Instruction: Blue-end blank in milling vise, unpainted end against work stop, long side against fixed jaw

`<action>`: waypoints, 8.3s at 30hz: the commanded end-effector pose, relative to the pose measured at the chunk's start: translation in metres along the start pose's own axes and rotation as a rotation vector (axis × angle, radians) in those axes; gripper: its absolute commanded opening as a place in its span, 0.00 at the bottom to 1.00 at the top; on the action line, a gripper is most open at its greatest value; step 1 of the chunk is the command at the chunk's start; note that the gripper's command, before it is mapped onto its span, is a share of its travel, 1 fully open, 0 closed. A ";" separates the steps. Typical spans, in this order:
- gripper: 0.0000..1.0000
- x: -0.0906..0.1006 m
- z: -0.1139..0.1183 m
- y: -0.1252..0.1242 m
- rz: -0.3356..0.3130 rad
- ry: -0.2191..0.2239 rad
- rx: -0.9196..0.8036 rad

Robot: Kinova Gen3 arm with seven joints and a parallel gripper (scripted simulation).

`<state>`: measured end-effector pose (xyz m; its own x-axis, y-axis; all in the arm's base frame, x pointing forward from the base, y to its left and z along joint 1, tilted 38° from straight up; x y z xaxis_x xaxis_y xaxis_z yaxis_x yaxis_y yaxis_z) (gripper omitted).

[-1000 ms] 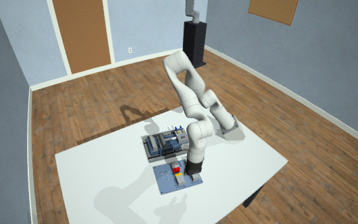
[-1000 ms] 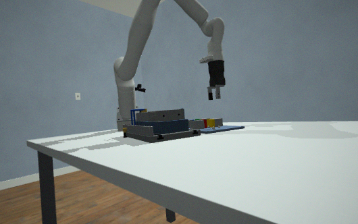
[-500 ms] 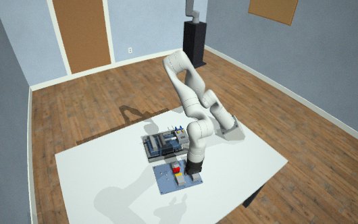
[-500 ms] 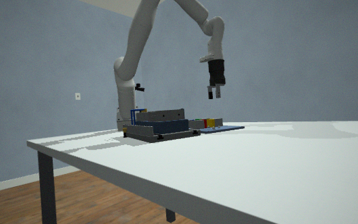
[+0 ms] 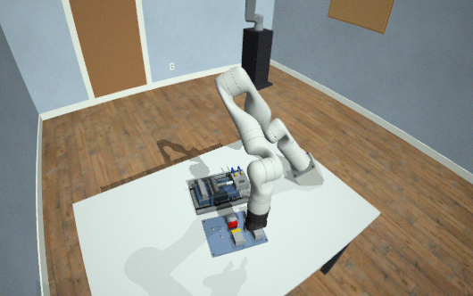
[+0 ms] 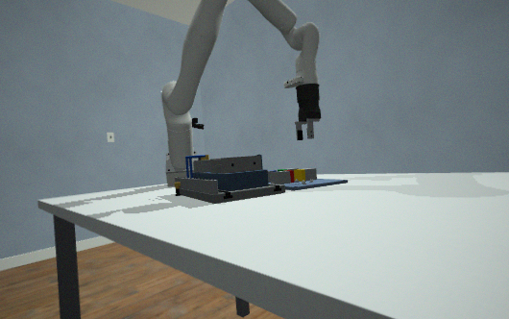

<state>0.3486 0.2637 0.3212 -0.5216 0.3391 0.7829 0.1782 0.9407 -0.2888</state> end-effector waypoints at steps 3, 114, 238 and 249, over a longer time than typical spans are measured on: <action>1.00 0.002 0.000 0.003 -0.002 -0.001 0.001; 1.00 0.085 0.013 -0.043 -0.002 -0.001 0.001; 1.00 0.162 0.023 -0.085 -0.001 -0.001 0.003; 1.00 0.162 0.023 -0.085 -0.001 -0.001 0.003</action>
<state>0.2299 0.2381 0.4600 -0.5219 0.3390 0.7827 0.1761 0.9407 -0.2900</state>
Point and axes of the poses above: the point where the finger pads meet when closed, its own x axis back along the fingers, its own z axis across the jaws, y = z × x, the point moved 10 cm from there along x, back along the fingers, and after that the axes turned 12 degrees about x, right-handed, at the moved point
